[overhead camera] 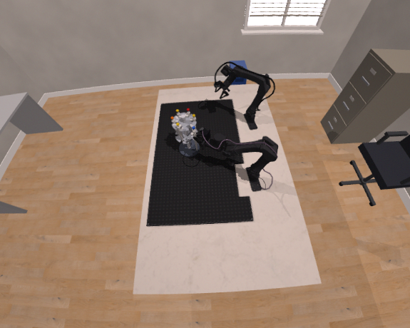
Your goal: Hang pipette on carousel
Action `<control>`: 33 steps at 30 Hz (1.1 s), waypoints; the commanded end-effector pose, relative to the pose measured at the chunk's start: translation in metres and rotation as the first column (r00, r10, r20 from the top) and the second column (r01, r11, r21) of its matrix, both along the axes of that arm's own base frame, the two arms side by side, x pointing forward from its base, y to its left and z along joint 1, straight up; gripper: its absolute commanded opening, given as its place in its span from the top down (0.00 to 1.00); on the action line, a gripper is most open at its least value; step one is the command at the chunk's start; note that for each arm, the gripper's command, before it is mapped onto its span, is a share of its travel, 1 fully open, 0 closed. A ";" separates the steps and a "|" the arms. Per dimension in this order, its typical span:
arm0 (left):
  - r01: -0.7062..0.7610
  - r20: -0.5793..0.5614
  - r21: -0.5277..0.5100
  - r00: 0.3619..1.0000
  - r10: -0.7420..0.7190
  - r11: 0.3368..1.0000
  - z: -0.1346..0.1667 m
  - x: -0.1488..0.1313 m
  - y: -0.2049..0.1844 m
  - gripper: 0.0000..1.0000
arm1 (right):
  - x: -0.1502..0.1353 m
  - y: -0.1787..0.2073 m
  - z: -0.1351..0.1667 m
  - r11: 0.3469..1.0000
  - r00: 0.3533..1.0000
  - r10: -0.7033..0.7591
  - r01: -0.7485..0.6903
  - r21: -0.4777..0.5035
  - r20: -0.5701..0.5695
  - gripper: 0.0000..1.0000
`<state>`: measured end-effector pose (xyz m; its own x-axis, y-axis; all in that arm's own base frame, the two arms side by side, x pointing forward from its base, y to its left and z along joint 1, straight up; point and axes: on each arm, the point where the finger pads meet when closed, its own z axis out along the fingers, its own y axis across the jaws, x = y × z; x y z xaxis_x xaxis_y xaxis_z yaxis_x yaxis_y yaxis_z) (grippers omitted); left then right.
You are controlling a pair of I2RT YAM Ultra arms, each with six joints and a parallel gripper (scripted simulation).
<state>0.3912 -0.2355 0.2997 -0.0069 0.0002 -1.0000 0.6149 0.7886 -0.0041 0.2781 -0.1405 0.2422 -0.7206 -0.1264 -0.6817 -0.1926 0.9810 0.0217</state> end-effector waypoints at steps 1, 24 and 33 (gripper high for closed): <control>-0.004 0.105 -0.048 0.994 0.009 0.999 0.045 -0.003 0.001 0.88 | 0.004 -0.004 0.011 1.000 0.999 0.005 -0.004 -0.022 0.047 0.00; -0.004 0.105 -0.048 0.994 0.009 0.999 0.046 -0.003 0.002 0.88 | 0.004 -0.004 0.011 1.000 0.999 0.005 -0.004 -0.022 0.047 0.00; -0.005 0.082 -0.036 0.997 0.008 0.999 0.049 -0.001 0.002 0.88 | 0.004 -0.004 0.011 1.000 0.999 0.005 -0.004 -0.022 0.047 0.00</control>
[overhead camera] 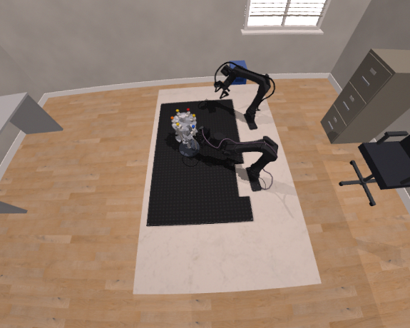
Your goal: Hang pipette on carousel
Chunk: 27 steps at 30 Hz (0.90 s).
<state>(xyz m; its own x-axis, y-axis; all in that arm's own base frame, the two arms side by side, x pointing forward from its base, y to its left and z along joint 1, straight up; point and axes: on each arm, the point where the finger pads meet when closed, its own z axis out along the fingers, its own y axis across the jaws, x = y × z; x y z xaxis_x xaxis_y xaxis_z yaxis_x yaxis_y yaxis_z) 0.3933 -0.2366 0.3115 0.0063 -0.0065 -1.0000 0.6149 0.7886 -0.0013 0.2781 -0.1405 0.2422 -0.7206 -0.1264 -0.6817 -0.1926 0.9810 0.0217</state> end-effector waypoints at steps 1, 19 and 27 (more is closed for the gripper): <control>-0.006 0.069 -0.029 0.998 0.008 1.000 0.037 -0.004 0.003 0.88 | 0.004 -0.004 0.011 1.000 0.999 0.005 -0.004 -0.022 0.047 0.00; -0.005 0.084 -0.037 0.996 0.008 0.999 0.041 -0.004 0.003 0.88 | 0.004 -0.004 0.011 1.000 0.999 0.005 -0.004 -0.022 0.047 0.00; -0.005 0.084 -0.037 0.996 0.008 0.999 0.041 -0.004 0.003 0.88 | 0.004 -0.004 0.011 1.000 0.999 0.005 -0.004 -0.022 0.047 0.00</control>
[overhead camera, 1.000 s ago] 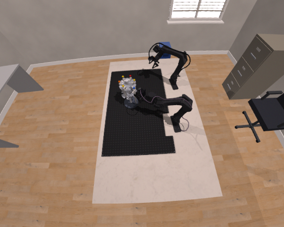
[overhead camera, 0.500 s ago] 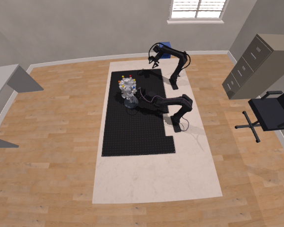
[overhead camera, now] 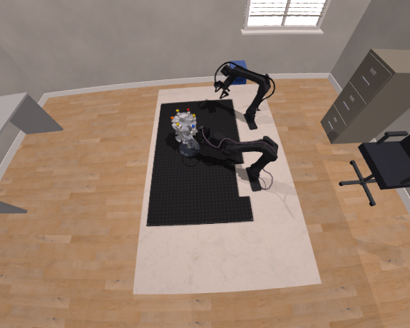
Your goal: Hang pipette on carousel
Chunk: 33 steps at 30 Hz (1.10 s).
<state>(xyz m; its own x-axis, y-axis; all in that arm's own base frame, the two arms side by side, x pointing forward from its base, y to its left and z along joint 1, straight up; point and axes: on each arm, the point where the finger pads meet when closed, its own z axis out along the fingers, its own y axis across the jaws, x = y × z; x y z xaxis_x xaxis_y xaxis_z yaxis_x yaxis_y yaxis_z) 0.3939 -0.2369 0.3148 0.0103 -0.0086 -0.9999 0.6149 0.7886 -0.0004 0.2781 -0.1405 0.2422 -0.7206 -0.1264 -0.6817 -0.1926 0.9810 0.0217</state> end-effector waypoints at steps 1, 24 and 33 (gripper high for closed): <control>-0.006 0.080 -0.035 0.997 0.008 0.999 0.038 -0.005 0.003 0.88 | 0.004 -0.004 0.011 1.000 0.999 0.005 -0.004 -0.022 0.047 0.00; -0.005 0.088 -0.039 0.996 0.009 0.999 0.039 -0.005 0.004 0.88 | 0.004 -0.004 0.011 1.000 0.999 0.005 -0.004 -0.022 0.047 0.00; -0.006 0.087 -0.038 0.996 0.009 0.999 0.034 -0.005 0.005 0.88 | 0.004 -0.004 0.011 1.000 0.999 0.005 -0.004 -0.022 0.047 0.00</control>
